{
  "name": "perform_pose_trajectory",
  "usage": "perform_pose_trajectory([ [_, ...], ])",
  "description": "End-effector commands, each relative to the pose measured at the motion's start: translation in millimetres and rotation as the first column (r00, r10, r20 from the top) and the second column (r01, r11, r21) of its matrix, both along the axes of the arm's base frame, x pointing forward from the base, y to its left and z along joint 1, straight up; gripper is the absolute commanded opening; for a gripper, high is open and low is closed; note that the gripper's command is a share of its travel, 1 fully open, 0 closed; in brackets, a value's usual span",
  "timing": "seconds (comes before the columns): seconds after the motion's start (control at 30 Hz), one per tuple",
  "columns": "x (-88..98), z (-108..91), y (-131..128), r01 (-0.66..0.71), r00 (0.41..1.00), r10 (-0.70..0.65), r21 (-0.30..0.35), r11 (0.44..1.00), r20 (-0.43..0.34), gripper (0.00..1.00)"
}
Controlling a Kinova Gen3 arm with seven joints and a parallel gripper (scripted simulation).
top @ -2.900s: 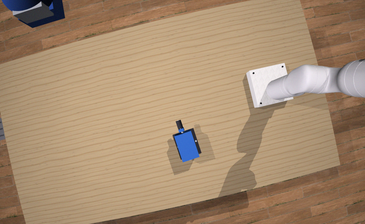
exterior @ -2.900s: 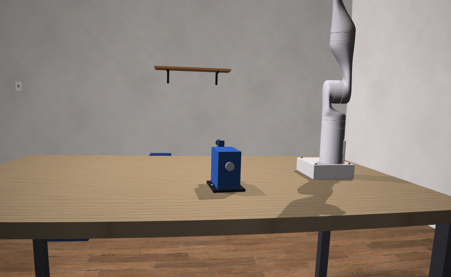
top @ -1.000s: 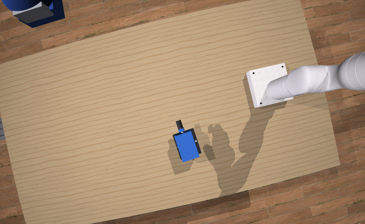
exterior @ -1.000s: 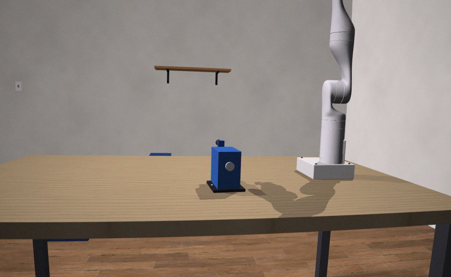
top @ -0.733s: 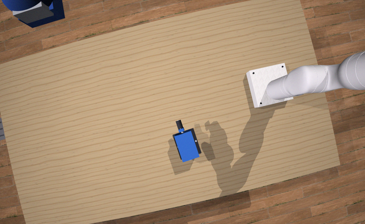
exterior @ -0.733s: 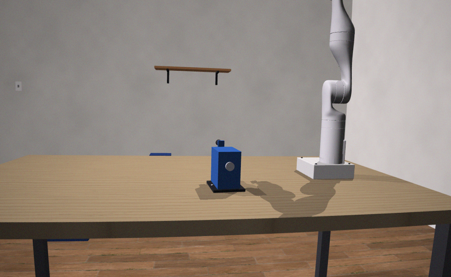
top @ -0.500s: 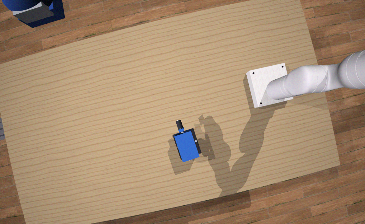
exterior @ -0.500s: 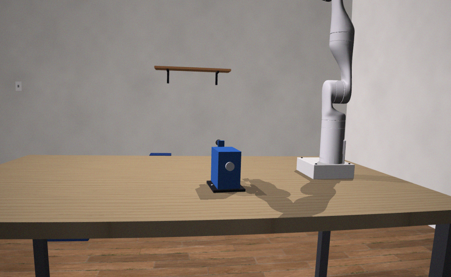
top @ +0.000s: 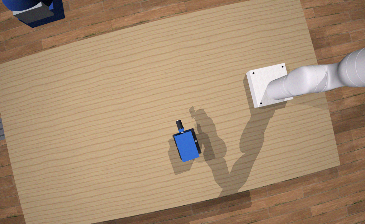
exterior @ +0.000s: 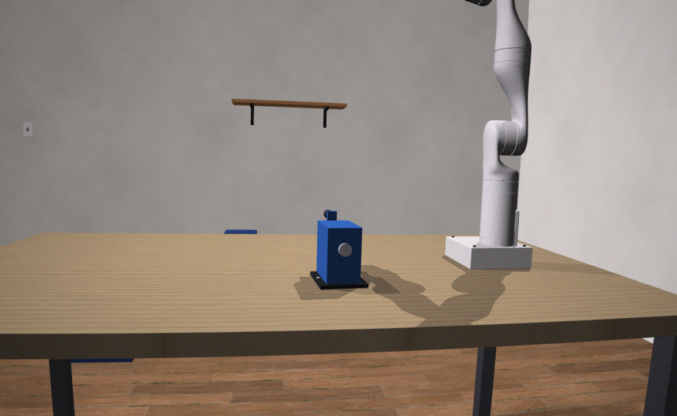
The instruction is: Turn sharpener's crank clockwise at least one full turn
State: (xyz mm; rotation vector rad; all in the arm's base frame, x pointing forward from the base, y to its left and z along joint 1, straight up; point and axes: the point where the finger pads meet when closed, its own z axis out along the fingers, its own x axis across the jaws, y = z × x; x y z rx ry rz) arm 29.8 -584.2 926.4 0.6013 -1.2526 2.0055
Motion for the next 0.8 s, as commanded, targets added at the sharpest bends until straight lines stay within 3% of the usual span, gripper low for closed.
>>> perform_pose_trajectory([
  [0.0,-0.7,1.1,0,0.001,1.0,-0.001,-0.002,1.0,0.001,1.0],
  [0.03,37.3,-19.1,-10,-0.048,0.998,0.049,0.046,0.998,-0.035,1.0],
  [0.3,37.3,-19.1,-10,-0.048,0.998,0.049,0.046,0.998,-0.035,1.0],
  [0.33,75.4,-40.1,-18,-0.095,0.992,0.101,0.093,0.991,-0.07,1.0],
  [0.67,75.4,-40.1,-18,-0.095,0.992,0.101,0.093,0.991,-0.07,1.0],
  [0.7,113.2,-61.7,-22,-0.139,0.983,0.154,0.141,0.98,-0.104,1.0],
  [0.77,113.2,-61.7,-22,-0.139,0.983,0.154,0.141,0.98,-0.104,1.0],
])
